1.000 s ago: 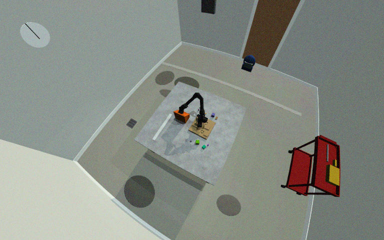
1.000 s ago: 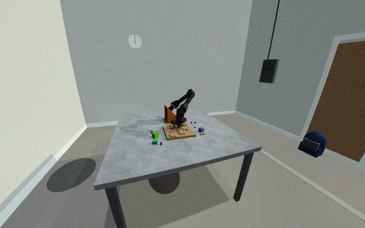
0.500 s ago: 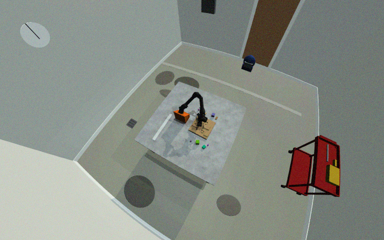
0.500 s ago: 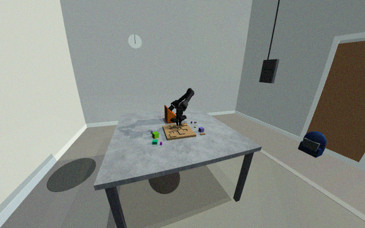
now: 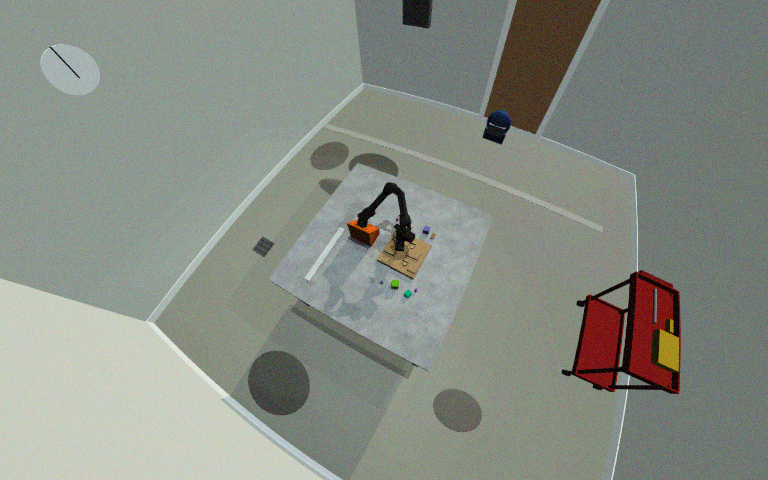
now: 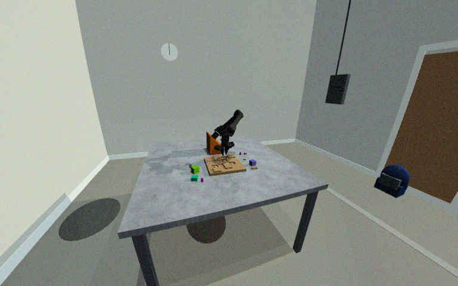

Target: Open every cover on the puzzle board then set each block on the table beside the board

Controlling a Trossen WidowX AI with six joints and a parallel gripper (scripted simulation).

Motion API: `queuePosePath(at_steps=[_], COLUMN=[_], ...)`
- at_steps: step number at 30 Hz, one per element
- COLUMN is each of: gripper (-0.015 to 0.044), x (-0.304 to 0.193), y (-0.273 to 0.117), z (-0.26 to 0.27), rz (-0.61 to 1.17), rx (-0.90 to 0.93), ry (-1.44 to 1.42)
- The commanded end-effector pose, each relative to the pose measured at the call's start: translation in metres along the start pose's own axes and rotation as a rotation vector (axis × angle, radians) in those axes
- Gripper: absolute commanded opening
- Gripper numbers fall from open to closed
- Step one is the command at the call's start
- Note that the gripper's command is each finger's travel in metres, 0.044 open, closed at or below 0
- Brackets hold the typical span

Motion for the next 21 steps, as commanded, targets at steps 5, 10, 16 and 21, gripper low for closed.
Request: queuePosePath(at_steps=[5, 10, 16, 21], gripper=[0.0144, 0.0144, 0.0144, 0.0144], x=[-0.002, -0.002, -0.002, -0.002], y=[0.021, 0.025, 0.025, 0.025], z=[0.001, 0.001, 0.001, 0.001], rz=[0.006, 0.006, 0.006, 0.006], rx=[0.002, 0.003, 0.003, 0.003], ry=[0.007, 0.007, 0.007, 0.007])
Point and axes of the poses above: the point midway between the two fingers, 35 mm back from their tips, its own y axis out along the fingers, its own z axis across the jaws, x = y × z, the point moved 1 cm from there along -y, back along the fingers, and after that the axes turned 2 degrees about y, right-handed, at the moved point
